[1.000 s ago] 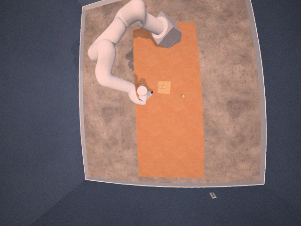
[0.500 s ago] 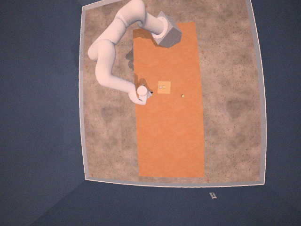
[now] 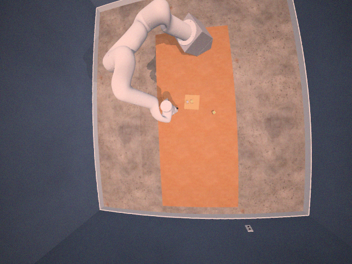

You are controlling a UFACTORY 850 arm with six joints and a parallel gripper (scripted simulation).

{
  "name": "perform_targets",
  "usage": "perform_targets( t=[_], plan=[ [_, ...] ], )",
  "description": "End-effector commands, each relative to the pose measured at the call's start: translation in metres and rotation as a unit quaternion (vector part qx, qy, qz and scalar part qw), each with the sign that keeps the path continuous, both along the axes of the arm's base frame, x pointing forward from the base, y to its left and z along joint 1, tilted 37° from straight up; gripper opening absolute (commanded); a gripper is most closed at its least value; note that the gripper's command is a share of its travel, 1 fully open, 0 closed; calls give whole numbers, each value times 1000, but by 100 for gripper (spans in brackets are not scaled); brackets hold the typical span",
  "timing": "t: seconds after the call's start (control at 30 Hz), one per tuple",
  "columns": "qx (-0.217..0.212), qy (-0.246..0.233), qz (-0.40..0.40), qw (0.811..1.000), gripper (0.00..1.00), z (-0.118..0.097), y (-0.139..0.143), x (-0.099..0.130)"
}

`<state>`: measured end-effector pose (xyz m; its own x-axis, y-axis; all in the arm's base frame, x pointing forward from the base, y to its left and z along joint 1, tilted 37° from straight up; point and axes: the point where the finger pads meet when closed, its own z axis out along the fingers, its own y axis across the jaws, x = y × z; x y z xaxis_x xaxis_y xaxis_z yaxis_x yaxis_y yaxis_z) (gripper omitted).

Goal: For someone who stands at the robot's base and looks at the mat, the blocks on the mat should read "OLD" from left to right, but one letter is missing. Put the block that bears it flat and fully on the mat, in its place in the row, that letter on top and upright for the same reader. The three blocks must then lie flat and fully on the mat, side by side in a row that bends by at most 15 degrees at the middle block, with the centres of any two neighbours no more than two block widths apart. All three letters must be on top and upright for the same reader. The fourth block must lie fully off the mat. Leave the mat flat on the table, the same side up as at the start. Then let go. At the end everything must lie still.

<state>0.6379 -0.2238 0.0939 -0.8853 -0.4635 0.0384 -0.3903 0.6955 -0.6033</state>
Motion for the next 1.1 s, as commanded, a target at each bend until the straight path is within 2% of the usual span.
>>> perform_targets(
  t=[0.0,0.8,1.07],
  plan=[
    [0,-1,0,1000,21,1,0,1],
    [0,-1,0,1000,21,1,1,1],
    [0,-1,0,1000,21,24,16,-7]
  ],
)
